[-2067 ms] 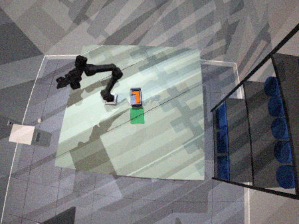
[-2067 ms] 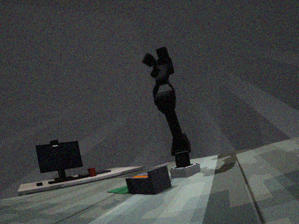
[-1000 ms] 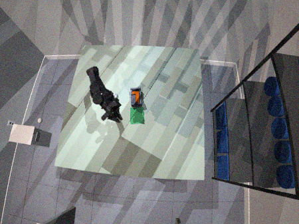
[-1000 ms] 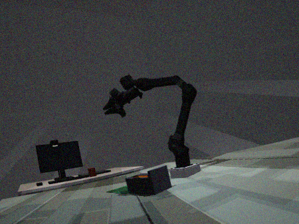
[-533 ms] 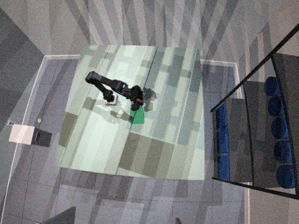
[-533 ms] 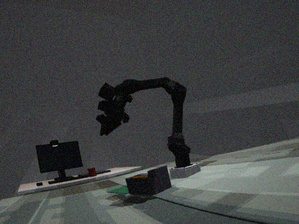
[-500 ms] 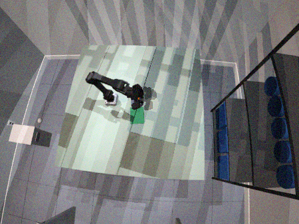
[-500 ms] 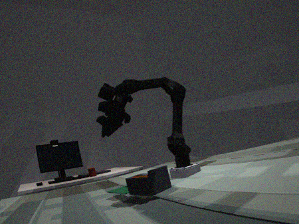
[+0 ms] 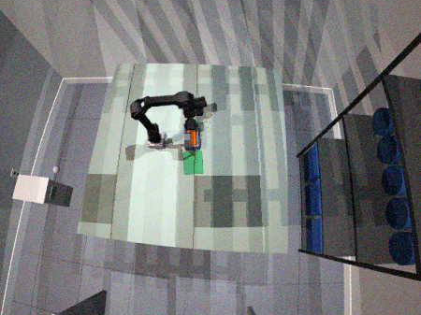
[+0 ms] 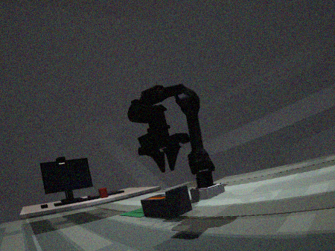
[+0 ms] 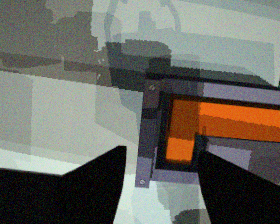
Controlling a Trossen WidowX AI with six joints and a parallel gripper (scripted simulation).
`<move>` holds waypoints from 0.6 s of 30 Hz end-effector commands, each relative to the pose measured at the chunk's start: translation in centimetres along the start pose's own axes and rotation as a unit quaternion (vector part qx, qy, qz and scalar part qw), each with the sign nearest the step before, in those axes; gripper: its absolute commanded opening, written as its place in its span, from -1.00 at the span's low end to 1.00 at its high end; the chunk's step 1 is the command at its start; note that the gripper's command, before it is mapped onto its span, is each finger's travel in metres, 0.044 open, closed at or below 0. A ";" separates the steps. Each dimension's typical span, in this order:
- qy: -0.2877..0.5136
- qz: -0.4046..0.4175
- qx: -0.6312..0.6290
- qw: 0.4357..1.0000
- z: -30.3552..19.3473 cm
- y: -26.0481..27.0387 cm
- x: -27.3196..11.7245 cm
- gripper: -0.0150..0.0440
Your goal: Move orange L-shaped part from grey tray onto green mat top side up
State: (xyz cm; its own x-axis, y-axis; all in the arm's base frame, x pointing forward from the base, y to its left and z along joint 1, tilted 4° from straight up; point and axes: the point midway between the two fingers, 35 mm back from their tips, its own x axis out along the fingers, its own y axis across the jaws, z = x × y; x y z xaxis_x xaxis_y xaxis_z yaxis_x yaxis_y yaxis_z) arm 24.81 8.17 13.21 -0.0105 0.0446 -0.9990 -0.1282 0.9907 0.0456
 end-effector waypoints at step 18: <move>0.021 -0.012 0.010 1.000 -1.0 0.3 7.8 0.12</move>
State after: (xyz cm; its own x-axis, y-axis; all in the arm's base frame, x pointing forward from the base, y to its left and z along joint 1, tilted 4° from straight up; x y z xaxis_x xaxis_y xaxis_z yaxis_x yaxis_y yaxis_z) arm 23.45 8.62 5.79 -0.0629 0.0144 -0.9979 -0.1118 0.9935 0.0214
